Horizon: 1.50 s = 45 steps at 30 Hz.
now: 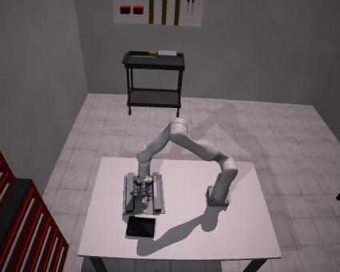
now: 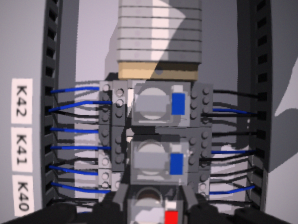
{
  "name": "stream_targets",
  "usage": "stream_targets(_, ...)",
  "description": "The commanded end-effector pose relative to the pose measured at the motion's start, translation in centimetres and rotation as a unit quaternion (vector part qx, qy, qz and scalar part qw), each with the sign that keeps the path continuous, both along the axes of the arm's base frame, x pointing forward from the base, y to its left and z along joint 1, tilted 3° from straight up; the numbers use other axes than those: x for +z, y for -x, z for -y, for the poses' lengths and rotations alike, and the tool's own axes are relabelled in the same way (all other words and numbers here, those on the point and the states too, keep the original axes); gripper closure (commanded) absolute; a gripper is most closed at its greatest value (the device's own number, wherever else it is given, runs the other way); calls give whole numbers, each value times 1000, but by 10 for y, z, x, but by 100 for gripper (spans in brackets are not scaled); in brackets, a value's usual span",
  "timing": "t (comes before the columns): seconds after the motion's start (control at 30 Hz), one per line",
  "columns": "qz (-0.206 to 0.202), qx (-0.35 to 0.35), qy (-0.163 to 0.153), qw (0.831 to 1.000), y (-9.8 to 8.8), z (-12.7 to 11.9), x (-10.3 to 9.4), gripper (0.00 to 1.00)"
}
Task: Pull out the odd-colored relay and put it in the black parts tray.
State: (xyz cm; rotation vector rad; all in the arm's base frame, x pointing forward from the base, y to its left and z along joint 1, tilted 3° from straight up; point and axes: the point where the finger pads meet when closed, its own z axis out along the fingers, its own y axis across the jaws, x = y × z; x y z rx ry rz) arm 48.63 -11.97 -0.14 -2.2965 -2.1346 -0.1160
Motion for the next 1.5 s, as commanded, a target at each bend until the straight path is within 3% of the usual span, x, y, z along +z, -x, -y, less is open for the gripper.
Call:
stream_targets(0.0,2,0,0,1000,-1,0,1,100)
stream_targets(1.47,-22,1,-1,1000,-2,0,1,100)
